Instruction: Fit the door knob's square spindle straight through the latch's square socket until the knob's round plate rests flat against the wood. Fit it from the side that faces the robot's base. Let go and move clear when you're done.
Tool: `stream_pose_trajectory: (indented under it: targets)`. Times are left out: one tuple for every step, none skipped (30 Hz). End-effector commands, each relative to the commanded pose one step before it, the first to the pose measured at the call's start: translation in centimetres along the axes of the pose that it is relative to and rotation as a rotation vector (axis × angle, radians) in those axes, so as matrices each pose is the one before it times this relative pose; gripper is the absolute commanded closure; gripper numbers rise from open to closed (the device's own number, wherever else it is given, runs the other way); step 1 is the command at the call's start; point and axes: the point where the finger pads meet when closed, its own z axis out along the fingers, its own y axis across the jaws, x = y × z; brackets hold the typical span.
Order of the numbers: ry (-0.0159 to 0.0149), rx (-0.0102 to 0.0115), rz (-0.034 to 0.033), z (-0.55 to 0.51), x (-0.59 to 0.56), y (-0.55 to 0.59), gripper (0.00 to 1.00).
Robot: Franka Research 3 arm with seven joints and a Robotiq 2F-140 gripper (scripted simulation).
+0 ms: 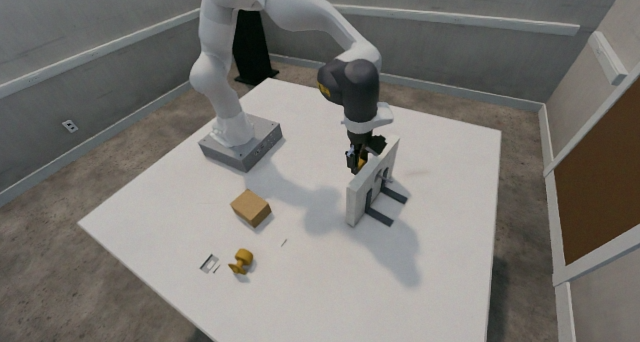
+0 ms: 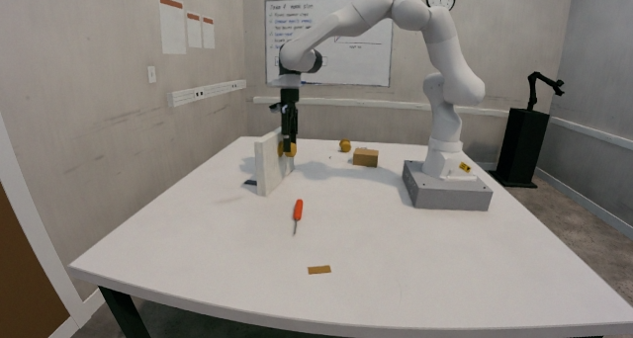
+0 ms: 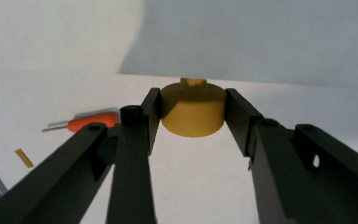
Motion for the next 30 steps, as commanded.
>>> stream_pose_trajectory:
  targets:
    - [0.00619,0.00432,0.00162,-0.273,0.253,-0.180,0.58]
    - [0.00000,0.00000,0.00000,0.000,0.000,0.000,0.58]
    - [0.00000,0.00000,0.00000,0.000,0.000,0.000,0.43]
    - [0.00000,0.00000,0.00000,0.000,0.000,0.000,0.43]
    - [0.00000,0.00000,0.00000,0.000,0.000,0.000,0.43]
    - [0.00000,0.00000,0.00000,0.000,0.000,0.000,0.43]
    - [0.00000,0.00000,0.00000,0.000,0.000,0.000,0.43]
    - [0.00000,0.00000,0.00000,0.000,0.000,0.000,0.43]
    - [0.00000,0.00000,0.00000,0.000,0.000,0.000,0.43]
    - [0.00000,0.00000,0.00000,0.000,0.000,0.000,0.43]
    - [0.00000,0.00000,0.00000,0.000,0.000,0.000,0.43]
    - [0.00000,0.00000,0.00000,0.000,0.000,0.000,0.43]
    - [0.00000,0.00000,0.00000,0.000,0.000,0.000,0.43]
    - [0.00000,0.00000,0.00000,0.000,0.000,0.000,0.43]
    - [0.00000,0.00000,0.00000,0.000,0.000,0.000,0.43]
    - [0.00000,0.00000,0.00000,0.000,0.000,0.000,0.43]
    - [0.00000,0.00000,0.00000,0.000,0.000,0.000,0.43]
    - [0.00000,0.00000,0.00000,0.000,0.000,0.000,0.43]
    - [0.00000,0.00000,0.00000,0.000,0.000,0.000,0.43]
    - [0.00000,0.00000,0.00000,0.000,0.000,0.000,0.43]
    - [0.00000,0.00000,0.00000,0.000,0.000,0.000,0.43]
    - [0.00000,0.00000,0.00000,0.000,0.000,0.000,0.43]
    - [0.00000,0.00000,0.00000,0.000,0.000,0.000,0.43]
    - [0.00000,0.00000,0.00000,0.000,0.000,0.000,0.43]
    - [0.00000,0.00000,0.00000,0.000,0.000,0.000,0.43]
    - [0.00000,0.00000,0.00000,0.000,0.000,0.000,0.43]
    - [0.00000,0.00000,0.00000,0.000,0.000,0.000,0.43]
    - [0.00000,0.00000,0.00000,0.000,0.000,0.000,0.43]
    - [0.00000,0.00000,0.00000,0.000,0.000,0.000,0.43]
    - [0.00000,0.00000,0.00000,0.000,0.000,0.000,0.43]
